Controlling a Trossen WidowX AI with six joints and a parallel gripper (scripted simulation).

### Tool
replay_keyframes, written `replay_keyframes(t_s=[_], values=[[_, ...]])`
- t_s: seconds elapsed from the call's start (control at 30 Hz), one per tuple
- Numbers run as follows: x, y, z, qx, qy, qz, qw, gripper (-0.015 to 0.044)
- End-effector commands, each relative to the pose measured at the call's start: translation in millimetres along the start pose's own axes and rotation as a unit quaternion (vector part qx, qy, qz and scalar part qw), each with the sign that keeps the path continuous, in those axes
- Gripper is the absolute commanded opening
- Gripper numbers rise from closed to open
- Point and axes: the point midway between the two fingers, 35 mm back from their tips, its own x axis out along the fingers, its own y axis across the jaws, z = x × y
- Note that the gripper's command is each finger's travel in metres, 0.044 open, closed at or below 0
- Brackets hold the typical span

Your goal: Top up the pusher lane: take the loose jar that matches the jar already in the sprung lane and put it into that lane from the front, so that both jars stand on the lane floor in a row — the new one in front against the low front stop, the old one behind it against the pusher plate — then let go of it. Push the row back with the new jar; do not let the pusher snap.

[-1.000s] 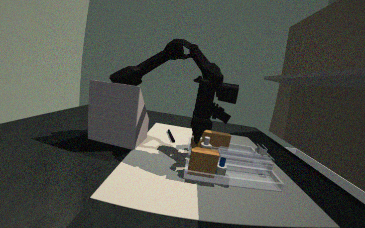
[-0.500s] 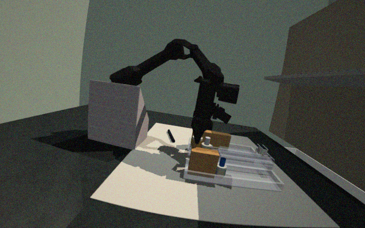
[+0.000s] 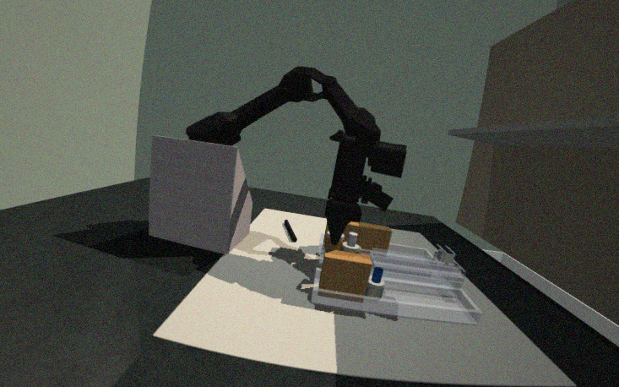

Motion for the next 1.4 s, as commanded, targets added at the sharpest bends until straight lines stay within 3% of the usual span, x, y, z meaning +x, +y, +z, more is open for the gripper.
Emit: replay_keyframes(t_s=[0.0, 1.37], values=[[0.0, 1.6, 6.9, -0.007, -0.01, 0.002, 1.0, 0.0], [15.5, 1.8, 5.3, -0.007, -0.01, 0.003, 1.0, 0.0]])
